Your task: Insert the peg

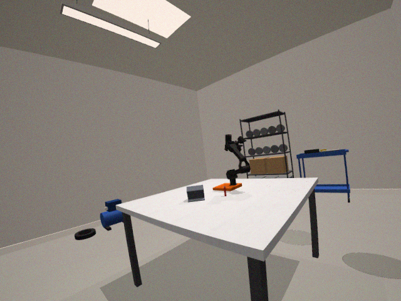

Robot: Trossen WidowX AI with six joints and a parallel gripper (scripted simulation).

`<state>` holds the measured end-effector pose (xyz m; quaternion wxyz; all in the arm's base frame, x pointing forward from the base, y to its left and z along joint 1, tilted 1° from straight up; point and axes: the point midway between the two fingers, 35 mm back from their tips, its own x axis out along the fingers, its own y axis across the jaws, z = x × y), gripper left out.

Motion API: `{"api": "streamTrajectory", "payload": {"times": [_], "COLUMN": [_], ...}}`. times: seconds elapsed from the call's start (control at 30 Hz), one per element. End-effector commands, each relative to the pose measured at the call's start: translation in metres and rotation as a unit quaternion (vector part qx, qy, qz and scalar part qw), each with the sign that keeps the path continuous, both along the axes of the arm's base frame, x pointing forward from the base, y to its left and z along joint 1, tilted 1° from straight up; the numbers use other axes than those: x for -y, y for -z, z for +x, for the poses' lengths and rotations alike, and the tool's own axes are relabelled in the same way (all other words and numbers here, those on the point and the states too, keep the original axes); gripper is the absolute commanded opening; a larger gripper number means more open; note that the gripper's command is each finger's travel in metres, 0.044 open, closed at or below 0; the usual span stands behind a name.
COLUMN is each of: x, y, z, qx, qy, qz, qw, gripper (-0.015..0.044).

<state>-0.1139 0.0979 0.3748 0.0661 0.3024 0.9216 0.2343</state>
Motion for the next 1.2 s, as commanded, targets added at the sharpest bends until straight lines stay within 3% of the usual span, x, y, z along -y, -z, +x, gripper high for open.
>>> {"api": "streamTrajectory", "payload": {"times": [0.0, 0.47, 1.17], "x": [0.001, 0.053, 0.138], "y": [0.0, -0.007, -0.006], "z": [0.0, -0.031, -0.047], "qx": [0.001, 0.085, 0.129], "qy": [-0.002, -0.128, -0.287], "qz": [0.002, 0.17, 0.398], "qw": [1.0, 0.973, 0.862], "gripper": [0.0426, 0.044, 0.044]}}
